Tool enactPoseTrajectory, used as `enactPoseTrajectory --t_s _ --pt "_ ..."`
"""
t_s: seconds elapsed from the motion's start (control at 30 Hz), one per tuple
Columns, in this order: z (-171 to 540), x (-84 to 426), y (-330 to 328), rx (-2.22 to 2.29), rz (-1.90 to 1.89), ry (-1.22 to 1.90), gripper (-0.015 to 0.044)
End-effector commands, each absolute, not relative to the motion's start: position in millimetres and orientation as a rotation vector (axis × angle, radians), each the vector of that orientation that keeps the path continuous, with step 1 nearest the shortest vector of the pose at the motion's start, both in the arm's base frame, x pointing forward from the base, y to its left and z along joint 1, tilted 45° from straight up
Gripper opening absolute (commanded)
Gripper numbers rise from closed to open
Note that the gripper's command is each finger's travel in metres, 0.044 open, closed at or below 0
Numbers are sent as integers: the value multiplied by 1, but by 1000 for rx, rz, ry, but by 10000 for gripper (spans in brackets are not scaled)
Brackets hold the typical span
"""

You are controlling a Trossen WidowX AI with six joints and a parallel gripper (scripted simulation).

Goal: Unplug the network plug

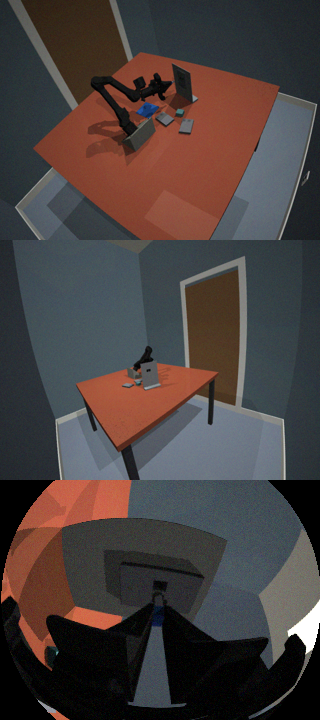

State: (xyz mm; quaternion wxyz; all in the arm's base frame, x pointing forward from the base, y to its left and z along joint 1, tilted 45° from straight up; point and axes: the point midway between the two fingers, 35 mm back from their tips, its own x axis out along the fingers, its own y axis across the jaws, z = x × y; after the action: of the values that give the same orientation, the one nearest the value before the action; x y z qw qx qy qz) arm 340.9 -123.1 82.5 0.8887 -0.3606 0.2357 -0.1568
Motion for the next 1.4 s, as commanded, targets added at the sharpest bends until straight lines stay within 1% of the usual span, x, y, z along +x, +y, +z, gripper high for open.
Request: enactPoseTrajectory --t_s 0.0,0.57,1.37 --pt "82 338 -122 -745 -329 496 0" --pt "85 334 -120 -749 -325 491 0" --pt "120 300 -165 -749 -329 497 0"
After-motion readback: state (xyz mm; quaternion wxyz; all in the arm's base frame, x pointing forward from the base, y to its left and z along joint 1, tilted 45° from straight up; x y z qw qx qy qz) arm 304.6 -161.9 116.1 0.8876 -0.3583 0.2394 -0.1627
